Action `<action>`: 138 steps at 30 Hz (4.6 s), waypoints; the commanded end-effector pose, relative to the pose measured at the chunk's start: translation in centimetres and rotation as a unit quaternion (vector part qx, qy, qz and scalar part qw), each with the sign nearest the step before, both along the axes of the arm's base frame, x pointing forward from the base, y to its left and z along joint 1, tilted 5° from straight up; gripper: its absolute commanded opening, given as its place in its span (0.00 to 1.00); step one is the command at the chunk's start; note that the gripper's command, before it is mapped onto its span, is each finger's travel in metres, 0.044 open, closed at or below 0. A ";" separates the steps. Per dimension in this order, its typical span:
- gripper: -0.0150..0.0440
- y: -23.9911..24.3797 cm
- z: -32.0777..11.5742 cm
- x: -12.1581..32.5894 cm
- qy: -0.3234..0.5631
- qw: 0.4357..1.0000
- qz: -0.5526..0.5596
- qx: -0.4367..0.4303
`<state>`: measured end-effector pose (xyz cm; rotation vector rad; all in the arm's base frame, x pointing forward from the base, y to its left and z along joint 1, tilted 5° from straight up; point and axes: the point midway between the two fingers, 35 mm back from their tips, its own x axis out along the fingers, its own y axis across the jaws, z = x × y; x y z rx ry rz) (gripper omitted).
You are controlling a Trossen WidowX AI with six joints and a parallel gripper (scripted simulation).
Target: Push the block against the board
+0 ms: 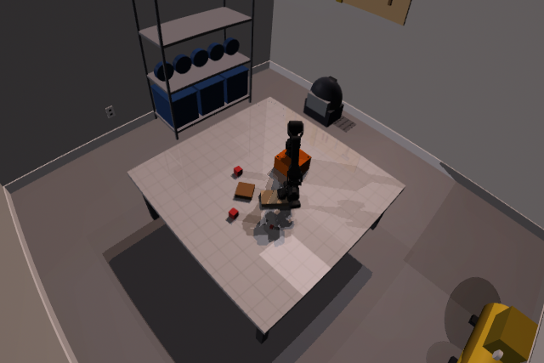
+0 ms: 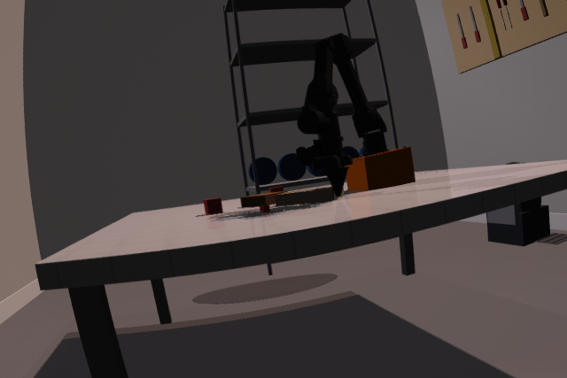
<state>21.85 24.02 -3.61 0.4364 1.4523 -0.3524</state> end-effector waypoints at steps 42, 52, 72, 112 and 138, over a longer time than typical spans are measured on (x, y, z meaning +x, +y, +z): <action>0.25 -2.3 0.4 4.0 -0.005 1.000 -0.002 -0.004; 0.25 -2.8 0.4 4.8 -0.006 1.000 -0.002 -0.004; 0.25 -1.9 0.3 3.4 -0.005 1.000 -0.002 -0.004; 0.25 -0.9 5.9 2.9 -0.008 0.996 0.089 -0.011; 0.25 -5.9 7.3 14.5 -0.023 0.864 0.499 -0.057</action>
